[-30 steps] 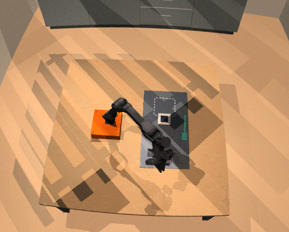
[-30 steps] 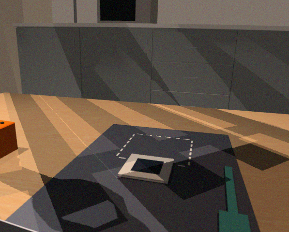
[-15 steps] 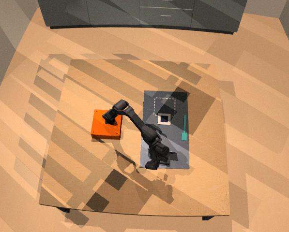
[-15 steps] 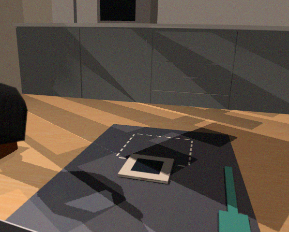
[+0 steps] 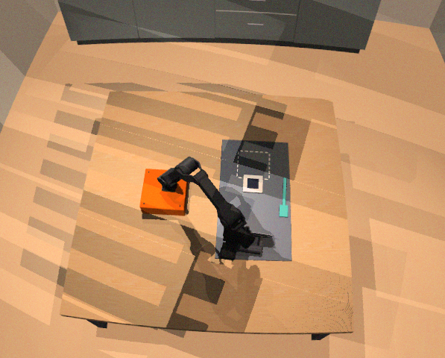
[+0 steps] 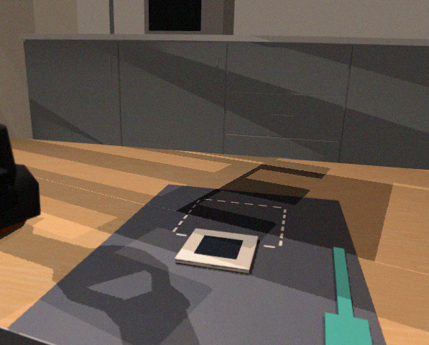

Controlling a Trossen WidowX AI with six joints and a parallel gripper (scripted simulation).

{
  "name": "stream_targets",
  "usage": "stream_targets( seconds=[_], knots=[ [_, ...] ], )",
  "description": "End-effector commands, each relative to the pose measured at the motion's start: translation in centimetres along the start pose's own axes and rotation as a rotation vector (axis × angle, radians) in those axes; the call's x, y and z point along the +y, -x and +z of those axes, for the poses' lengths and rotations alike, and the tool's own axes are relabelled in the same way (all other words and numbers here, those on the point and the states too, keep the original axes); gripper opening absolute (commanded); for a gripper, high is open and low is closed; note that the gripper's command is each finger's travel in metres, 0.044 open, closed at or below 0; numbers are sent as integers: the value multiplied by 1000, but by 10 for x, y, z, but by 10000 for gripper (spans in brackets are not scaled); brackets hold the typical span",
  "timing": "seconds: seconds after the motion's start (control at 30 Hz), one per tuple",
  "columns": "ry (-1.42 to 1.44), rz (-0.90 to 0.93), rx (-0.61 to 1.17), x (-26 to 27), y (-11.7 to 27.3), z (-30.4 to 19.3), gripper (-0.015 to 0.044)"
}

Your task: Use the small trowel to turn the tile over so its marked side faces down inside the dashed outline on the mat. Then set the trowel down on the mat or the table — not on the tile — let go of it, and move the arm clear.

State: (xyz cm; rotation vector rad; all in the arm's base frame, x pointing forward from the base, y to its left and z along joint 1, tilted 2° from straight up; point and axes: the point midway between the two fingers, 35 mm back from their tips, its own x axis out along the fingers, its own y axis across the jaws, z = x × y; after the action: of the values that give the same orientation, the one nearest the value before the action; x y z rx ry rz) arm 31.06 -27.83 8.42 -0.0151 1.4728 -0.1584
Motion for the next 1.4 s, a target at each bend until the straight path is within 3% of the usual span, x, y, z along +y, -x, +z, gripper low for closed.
stream_targets(
  seconds=[0.0, 1.37],
  knots=[
    [26, 76, 34, 13, -6, -10, 100],
    [22, 82, 34, 72, -21, -10, 100]
  ],
)
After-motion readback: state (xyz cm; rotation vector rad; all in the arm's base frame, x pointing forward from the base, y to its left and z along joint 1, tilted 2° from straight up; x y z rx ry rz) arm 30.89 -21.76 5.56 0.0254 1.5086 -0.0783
